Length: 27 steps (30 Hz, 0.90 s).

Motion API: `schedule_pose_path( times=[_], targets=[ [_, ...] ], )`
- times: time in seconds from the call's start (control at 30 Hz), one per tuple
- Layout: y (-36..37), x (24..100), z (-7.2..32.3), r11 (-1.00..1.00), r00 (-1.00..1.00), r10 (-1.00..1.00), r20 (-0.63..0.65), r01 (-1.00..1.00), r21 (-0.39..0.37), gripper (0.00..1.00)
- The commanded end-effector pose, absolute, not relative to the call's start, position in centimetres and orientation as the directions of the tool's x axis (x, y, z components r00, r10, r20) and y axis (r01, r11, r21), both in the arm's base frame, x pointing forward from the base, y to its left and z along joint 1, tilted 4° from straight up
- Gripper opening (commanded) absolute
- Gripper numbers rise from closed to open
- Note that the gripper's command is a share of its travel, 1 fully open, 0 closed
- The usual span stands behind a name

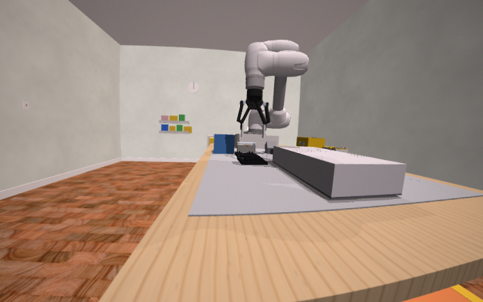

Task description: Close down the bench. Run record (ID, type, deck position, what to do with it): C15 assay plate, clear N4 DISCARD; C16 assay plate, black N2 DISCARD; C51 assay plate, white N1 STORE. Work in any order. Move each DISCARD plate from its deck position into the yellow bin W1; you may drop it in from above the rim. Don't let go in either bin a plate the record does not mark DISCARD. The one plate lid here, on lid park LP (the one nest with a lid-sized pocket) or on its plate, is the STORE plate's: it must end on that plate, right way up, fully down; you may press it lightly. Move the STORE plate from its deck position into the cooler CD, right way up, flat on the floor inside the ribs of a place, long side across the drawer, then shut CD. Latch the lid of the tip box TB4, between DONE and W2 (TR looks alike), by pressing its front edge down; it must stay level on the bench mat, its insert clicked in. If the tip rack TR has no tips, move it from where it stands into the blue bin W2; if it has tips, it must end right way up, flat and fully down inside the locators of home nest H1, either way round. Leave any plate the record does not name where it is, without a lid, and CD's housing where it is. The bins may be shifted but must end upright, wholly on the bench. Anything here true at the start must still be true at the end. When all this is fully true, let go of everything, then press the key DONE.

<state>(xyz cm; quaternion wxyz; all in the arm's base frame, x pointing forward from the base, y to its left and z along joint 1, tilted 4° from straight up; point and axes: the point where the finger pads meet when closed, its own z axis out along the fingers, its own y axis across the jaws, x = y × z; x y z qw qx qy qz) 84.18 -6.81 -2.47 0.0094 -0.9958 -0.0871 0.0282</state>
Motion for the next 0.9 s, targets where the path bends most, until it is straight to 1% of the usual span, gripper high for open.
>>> schedule_pose_path(
  times=[0.0,0.87],
  targets=[
    [-7.2,84.0,-3.1,-0.985,0.983,0.174,-0.057,0.172,-0.023,0.66],
    [-7.1,83.8,-6.3,-0.985,0.983,0.174,-0.057,0.172,-0.023,0.66]
  ],
)
